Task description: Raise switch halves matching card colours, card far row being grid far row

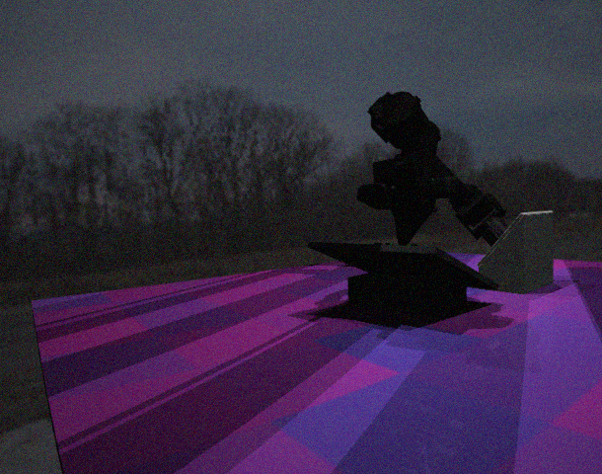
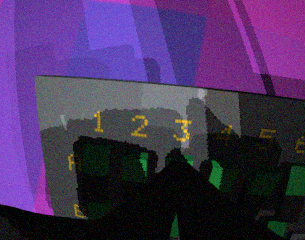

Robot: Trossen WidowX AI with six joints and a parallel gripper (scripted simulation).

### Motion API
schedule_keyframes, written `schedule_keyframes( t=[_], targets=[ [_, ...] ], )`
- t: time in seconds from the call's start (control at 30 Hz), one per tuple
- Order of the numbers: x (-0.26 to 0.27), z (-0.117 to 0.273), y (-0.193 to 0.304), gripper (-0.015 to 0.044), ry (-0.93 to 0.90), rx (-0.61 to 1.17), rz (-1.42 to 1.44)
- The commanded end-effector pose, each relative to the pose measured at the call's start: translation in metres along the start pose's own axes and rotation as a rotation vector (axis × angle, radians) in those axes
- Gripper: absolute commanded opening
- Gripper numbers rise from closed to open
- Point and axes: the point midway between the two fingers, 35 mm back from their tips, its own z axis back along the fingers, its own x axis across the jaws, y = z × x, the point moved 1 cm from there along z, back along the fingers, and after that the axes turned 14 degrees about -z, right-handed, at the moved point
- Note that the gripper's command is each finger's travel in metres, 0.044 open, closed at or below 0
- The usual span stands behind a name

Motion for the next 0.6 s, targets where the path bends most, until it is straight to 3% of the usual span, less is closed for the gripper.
schedule_keyframes(
  t=[0.0,0.27,0.47,0.57],
  targets=[
    [0.000,-0.002,0.002,0.0000,0.005,0.003,0.008],
    [0.000,-0.003,0.001,0.0000,0.005,0.003,0.008],
    [0.000,0.060,0.004,0.0000,-0.003,-0.019,0.009],
    [0.000,0.063,0.004,0.0000,-0.003,-0.021,0.009]
  ],
)
